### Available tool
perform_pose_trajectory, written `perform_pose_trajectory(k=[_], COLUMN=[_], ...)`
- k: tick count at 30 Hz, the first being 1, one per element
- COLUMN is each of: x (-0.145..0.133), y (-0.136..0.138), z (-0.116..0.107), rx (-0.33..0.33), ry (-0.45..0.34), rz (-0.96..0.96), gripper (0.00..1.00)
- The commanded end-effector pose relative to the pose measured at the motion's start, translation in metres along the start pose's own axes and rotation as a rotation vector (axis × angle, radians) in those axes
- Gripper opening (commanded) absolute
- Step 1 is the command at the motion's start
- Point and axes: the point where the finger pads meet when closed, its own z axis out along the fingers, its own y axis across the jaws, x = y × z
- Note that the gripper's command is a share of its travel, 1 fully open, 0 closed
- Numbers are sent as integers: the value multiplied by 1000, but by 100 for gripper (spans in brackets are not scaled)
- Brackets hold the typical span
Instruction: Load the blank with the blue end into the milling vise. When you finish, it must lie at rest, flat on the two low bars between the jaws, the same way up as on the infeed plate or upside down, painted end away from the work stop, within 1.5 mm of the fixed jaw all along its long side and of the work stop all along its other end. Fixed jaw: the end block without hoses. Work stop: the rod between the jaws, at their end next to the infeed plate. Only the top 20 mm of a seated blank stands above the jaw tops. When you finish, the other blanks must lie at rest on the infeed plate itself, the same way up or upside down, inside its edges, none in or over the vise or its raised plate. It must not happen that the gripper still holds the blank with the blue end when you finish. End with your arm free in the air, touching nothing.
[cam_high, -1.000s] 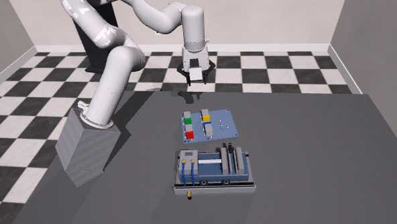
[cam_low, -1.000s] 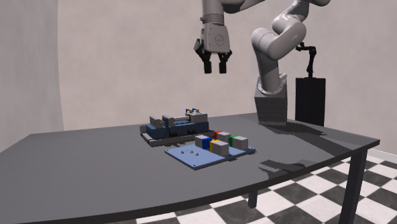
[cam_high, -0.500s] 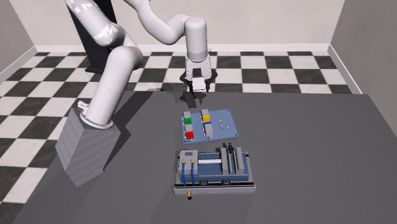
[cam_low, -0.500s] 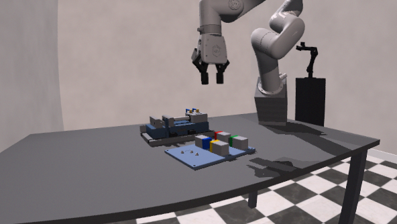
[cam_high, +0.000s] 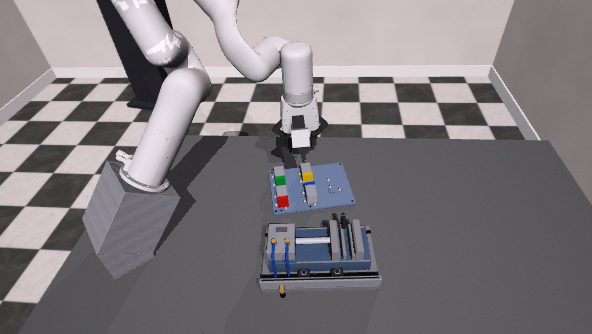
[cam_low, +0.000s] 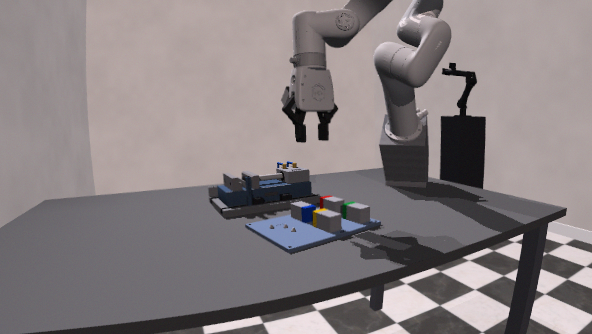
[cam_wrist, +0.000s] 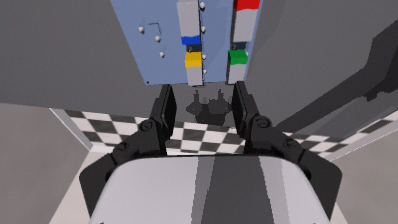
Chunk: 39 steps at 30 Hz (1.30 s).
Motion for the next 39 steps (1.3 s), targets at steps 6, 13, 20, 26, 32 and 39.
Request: perform_pose_trajectory(k=[6,13,20,26,32,39], x=[7,12,20,20,21,22], y=[-10,-13,-23,-23,-24,-27], z=[29,49,82,82,89,95], rx=[5,3,5,5,2,4], ry=[-1,0,-1,-1,1,-1], rz=[-1,0,-1,-1,0,-1], gripper=[64,64,64,64,64,64])
